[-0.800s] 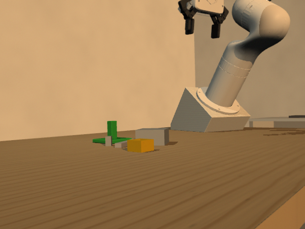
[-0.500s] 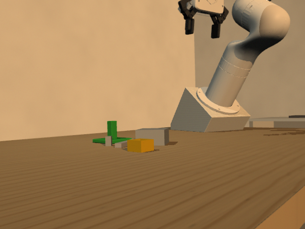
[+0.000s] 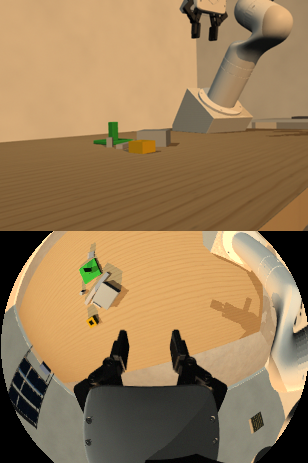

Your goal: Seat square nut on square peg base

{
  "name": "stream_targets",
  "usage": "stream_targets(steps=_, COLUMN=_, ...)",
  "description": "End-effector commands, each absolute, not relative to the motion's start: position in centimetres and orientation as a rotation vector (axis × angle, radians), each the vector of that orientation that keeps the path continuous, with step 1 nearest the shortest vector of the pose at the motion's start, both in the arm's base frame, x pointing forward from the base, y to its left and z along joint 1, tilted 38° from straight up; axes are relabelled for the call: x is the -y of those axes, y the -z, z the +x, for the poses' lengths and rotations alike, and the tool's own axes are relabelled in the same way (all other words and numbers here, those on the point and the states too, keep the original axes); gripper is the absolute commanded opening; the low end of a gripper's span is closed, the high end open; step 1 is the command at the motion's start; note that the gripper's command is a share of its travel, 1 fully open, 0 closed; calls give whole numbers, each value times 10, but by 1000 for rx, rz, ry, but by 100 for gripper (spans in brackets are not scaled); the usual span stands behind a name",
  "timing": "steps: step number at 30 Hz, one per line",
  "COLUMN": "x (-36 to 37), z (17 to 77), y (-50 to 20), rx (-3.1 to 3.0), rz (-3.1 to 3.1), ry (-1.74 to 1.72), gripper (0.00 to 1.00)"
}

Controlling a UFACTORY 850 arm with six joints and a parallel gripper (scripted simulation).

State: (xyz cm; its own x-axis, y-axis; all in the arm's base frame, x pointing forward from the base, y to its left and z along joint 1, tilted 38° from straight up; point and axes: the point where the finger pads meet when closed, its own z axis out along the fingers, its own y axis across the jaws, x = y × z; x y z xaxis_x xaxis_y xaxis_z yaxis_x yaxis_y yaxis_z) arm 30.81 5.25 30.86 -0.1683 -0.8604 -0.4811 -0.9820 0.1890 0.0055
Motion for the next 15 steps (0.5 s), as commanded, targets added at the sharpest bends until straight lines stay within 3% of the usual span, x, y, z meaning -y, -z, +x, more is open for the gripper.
stream_targets(steps=1, x=-53, z=310, y=-309, rx=-2088, rz=-1742, ry=-446, gripper=60)
stream_targets(steps=15, x=-59, z=333, y=-311, rx=-1925, rz=-1873, ry=-414, gripper=60)
